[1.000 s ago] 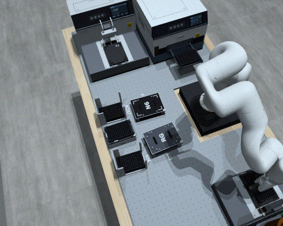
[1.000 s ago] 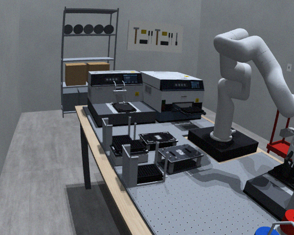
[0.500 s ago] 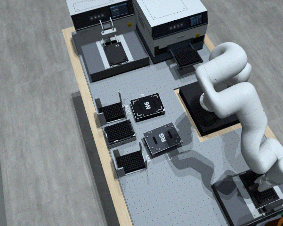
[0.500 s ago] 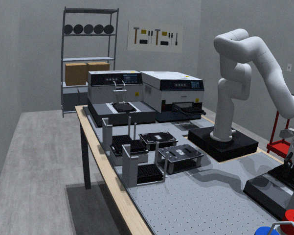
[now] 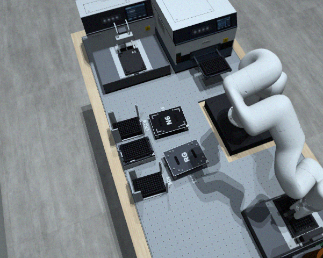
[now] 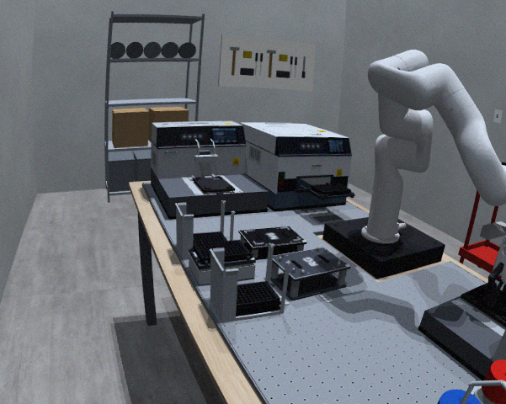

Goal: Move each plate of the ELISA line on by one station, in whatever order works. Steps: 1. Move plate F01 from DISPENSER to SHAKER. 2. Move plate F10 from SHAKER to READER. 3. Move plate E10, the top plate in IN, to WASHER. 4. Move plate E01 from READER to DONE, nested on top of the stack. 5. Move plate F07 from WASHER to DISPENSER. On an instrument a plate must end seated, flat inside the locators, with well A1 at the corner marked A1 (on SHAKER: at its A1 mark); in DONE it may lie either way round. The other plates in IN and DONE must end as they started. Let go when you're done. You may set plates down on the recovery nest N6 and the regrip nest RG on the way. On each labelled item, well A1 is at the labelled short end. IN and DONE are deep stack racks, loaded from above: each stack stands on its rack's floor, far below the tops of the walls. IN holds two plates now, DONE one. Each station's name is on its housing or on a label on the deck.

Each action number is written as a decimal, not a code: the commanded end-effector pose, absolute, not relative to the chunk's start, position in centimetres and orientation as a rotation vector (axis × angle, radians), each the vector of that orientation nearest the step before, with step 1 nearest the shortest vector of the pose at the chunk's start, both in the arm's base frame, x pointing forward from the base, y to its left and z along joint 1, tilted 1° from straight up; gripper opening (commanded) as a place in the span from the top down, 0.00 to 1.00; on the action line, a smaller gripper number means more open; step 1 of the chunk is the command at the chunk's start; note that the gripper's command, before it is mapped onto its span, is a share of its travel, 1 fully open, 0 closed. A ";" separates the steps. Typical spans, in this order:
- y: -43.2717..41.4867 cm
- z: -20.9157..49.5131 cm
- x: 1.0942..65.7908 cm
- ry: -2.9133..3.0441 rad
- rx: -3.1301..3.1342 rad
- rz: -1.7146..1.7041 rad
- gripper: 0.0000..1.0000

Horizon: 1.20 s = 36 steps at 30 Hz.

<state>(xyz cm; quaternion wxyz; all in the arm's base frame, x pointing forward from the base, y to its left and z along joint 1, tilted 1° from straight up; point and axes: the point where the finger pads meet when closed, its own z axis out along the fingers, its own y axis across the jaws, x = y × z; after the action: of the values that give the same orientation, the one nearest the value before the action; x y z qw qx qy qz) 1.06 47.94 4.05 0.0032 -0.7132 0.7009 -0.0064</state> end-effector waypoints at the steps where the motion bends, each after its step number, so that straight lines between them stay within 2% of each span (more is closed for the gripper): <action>1: 48.1 4.2 1.0 2.195 -2.234 -0.016 1.00; 2: 48.1 4.2 1.0 2.195 -2.234 -0.016 0.00; 36: 48.1 6.2 1.0 2.195 -2.234 -0.016 0.00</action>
<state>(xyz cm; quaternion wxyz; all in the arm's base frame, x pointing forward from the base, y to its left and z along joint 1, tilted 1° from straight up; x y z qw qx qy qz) 1.03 47.95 5.58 0.0033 -0.7132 0.7009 -0.0064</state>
